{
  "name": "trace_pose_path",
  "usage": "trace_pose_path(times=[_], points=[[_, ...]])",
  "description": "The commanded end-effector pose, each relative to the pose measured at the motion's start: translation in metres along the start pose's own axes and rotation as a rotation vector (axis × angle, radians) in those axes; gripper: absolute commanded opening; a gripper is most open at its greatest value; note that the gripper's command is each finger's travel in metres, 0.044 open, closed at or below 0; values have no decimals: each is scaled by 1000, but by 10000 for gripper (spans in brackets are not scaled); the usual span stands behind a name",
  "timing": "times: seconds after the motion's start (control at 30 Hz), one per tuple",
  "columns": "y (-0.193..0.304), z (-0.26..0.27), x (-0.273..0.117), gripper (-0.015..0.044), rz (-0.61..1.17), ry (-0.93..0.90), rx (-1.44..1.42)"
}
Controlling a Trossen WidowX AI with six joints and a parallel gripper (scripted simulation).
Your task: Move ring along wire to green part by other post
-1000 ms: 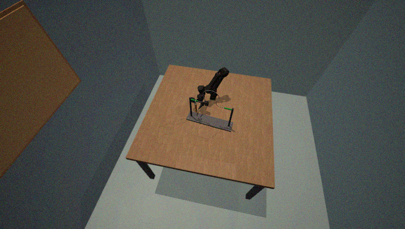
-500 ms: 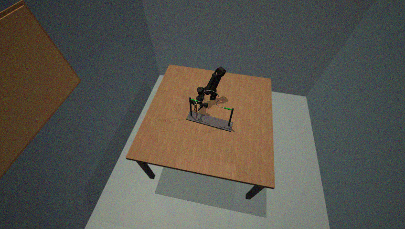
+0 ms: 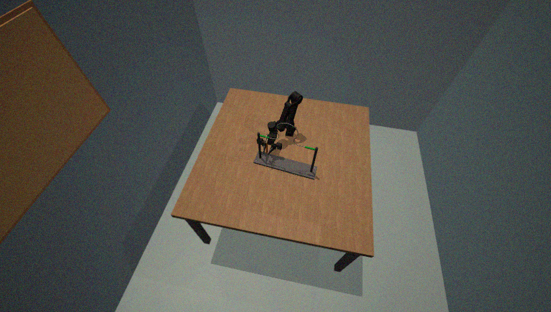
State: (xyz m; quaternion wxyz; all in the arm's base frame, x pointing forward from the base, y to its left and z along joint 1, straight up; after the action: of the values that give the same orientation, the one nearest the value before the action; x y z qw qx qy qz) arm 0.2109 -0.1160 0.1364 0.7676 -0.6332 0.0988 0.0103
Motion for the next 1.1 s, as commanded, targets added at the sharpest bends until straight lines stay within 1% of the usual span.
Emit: trace_pose_path(times=[0.0,0.17,0.67,1.07], points=[[-1,0,6,160,-9,3,0],[1,2,13,160,-10,2,0],[1,2,13,160,-10,2,0],[2,2,13,-150,-6,-1,-1]])
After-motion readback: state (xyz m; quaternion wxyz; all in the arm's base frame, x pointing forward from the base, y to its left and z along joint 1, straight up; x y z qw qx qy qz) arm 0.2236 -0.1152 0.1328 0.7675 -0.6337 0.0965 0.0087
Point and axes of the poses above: the point midway between the two fingers, 35 mm back from their tips, its own x axis out along the fingers, its own z axis across the jaws, y = z × x, the point moved 8 cm from there along -x, back along the fingers, and after that the axes turned 11 degrees about x, right-handed, at the moved point
